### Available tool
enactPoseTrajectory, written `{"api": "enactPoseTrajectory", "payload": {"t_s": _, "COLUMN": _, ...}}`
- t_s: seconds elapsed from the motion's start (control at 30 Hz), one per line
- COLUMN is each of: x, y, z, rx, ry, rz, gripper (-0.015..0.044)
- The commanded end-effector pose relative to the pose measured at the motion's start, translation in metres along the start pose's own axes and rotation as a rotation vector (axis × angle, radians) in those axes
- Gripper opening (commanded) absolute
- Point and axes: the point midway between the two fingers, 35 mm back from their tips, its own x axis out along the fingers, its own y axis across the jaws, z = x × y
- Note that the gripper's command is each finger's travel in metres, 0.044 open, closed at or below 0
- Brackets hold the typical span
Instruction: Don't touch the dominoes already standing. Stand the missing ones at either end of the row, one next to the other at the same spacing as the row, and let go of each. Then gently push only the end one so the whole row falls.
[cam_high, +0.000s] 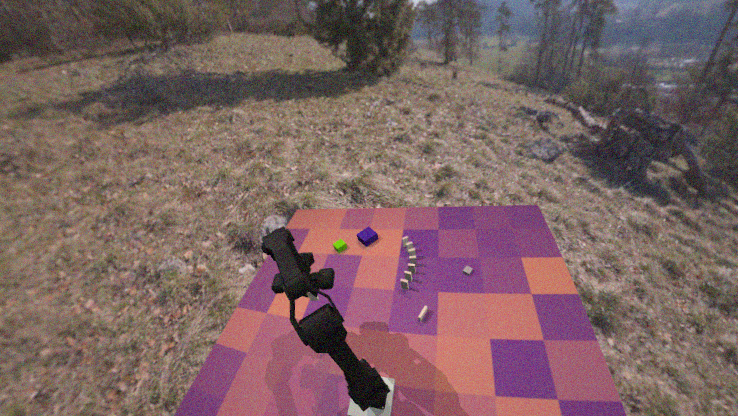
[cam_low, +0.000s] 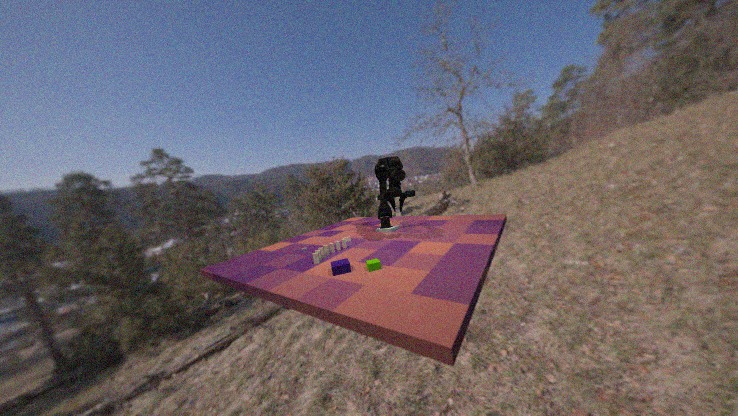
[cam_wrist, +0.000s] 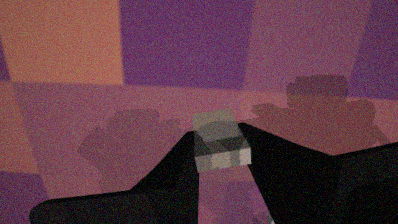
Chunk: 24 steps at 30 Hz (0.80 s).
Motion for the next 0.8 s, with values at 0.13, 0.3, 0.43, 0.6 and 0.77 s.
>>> {"api": "enactPoseTrajectory", "payload": {"t_s": 0.13, "x": -0.005, "y": -0.113, "z": 0.056, "rx": 0.221, "ry": -0.014, "rz": -0.009, "gripper": 0.0107}}
{"api": "enactPoseTrajectory", "payload": {"t_s": 0.3, "x": -0.005, "y": -0.196, "z": 0.07, "rx": 0.361, "ry": -0.024, "rz": -0.009, "gripper": 0.0107}}
{"api": "enactPoseTrajectory", "payload": {"t_s": 0.43, "x": -0.005, "y": -0.263, "z": 0.064, "rx": 0.469, "ry": -0.014, "rz": -0.023, "gripper": 0.0107}}
{"api": "enactPoseTrajectory", "payload": {"t_s": 0.6, "x": -0.004, "y": -0.274, "z": 0.062, "rx": 0.488, "ry": -0.011, "rz": -0.025, "gripper": 0.0107}}
{"api": "enactPoseTrajectory", "payload": {"t_s": 0.77, "x": 0.014, "y": -0.276, "z": 0.066, "rx": 0.488, "ry": -0.011, "rz": -0.025, "gripper": 0.0107}}
